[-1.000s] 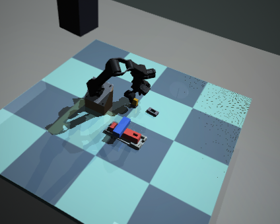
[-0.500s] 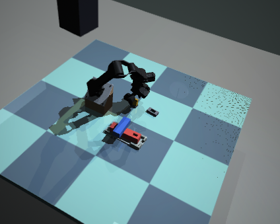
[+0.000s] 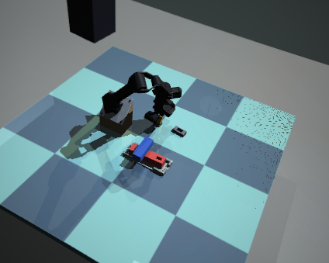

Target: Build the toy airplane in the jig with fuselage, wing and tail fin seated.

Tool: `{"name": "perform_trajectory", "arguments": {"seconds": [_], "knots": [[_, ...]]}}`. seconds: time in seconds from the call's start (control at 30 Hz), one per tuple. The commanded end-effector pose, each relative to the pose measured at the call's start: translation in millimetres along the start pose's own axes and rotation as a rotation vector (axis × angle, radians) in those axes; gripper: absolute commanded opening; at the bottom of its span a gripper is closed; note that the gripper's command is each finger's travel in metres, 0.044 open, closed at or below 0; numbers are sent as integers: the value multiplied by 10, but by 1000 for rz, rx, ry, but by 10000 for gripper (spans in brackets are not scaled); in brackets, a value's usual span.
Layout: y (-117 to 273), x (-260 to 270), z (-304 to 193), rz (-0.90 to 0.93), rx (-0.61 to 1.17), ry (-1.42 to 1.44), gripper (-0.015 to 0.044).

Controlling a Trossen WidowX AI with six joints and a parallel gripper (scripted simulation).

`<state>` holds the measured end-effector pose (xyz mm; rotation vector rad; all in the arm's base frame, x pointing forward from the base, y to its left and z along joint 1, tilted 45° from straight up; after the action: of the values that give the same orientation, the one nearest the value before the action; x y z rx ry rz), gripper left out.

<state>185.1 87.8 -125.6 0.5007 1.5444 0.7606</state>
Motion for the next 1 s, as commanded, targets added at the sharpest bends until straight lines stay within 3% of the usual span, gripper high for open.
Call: {"name": "perform_trajectory", "arguments": {"seconds": [0.0, 0.13, 0.4, 0.97], "knots": [[-5, -2, 3, -3, -4, 3, 177], [-5, -2, 3, -3, -4, 3, 72], [-5, -2, 3, -3, -4, 3, 0], [372, 92, 82, 38, -35, 10, 0]]}}
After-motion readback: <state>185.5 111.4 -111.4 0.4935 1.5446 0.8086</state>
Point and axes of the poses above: the point midway between the two fingers, 35 mm back from their tips, its own y axis back along the fingers, its own x axis across the jaws, z = x × y, the point moved 2 cm from there along y, back along the fingers, and after that the axes turned 9 degrees about y, right-handed, at the moved point
